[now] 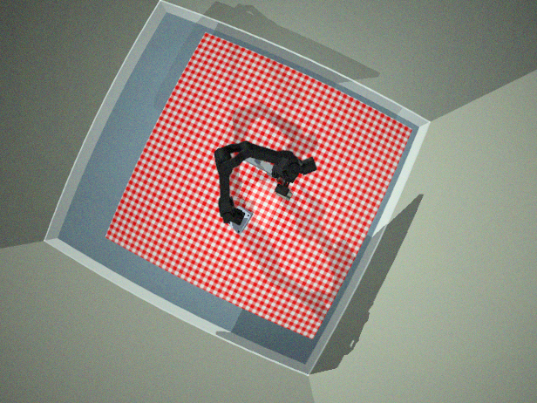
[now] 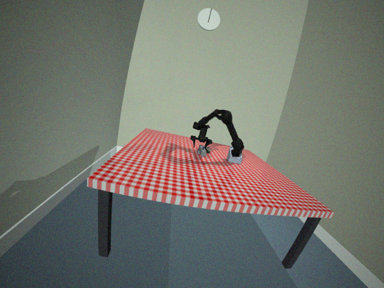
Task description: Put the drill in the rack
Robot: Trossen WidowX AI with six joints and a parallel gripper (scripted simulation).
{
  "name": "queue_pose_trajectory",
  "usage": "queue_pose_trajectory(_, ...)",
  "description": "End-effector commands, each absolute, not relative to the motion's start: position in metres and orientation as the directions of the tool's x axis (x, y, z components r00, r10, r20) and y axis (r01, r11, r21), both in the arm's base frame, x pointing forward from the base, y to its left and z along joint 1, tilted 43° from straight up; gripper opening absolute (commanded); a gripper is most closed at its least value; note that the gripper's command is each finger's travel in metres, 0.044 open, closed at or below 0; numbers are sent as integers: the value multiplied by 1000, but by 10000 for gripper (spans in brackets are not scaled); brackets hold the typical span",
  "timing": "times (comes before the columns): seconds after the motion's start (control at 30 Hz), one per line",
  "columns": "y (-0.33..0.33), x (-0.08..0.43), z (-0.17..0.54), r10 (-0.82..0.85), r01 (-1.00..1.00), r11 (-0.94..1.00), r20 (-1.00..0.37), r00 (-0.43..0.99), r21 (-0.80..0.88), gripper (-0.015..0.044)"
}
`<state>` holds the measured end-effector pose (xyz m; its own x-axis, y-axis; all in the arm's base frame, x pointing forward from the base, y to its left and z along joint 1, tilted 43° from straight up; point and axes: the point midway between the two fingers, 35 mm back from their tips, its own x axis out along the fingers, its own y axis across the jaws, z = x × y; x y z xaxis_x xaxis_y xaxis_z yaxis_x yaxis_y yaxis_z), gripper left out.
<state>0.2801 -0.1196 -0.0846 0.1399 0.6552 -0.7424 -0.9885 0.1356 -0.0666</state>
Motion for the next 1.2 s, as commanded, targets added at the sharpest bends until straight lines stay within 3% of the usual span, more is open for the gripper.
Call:
queue_pose_trajectory(0.0, -116, 279, -84, 660, -988, 140, -738, 141, -63, 440)
queue_pose_trajectory(0.7, -111, 278, -83, 660, -988, 140, -738, 141, -63, 440)
queue_pose_trajectory(1.17, -114, 280, -83, 655, -989, 135, -742, 140, -67, 72)
